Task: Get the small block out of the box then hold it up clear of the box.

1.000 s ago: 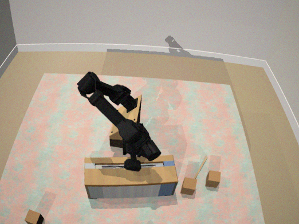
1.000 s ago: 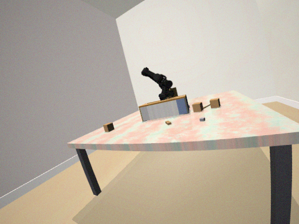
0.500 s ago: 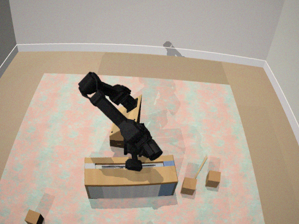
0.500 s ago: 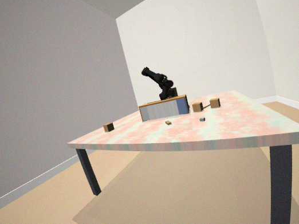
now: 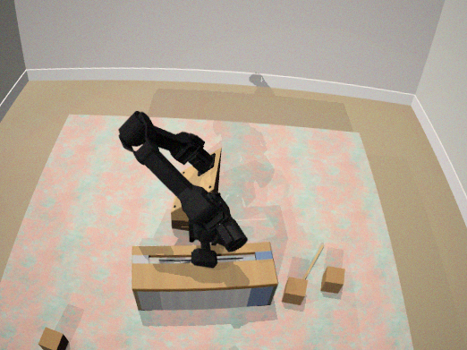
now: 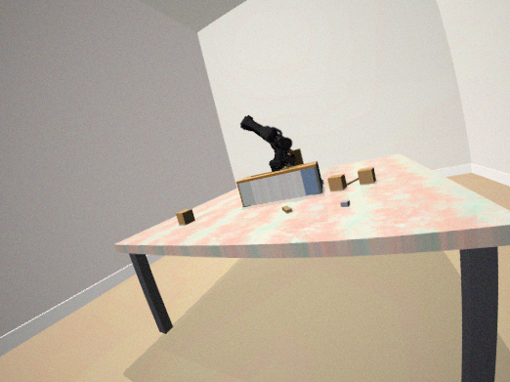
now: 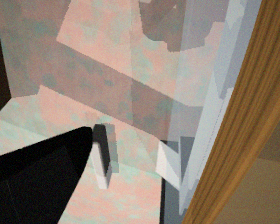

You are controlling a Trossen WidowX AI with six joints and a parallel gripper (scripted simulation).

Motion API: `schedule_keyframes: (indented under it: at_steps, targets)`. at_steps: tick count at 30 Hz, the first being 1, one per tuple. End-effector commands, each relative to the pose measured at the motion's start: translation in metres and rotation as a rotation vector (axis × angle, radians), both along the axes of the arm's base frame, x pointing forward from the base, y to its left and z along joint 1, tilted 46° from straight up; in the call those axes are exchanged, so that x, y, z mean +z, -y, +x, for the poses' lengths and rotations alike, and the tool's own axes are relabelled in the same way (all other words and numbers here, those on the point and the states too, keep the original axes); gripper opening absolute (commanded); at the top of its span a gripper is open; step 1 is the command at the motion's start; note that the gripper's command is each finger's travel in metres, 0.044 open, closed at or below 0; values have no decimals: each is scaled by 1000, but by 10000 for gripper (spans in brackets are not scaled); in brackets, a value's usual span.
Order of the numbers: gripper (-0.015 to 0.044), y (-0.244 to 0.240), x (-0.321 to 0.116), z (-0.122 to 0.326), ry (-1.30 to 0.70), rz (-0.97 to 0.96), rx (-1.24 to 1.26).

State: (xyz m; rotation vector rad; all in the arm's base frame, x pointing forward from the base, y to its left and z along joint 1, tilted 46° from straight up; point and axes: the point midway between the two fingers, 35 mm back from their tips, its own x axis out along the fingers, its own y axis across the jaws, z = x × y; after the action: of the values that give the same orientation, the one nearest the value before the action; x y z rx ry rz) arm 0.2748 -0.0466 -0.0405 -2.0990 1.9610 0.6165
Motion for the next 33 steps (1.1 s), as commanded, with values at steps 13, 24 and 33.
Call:
schedule_keyframes:
  at_steps: [13,24,33]
  targets:
    - [400,6,7,2,2,-2,2]
    - [400,3,4,1,2,-2,2]
    - [400,10,10,2,2,-2,2]
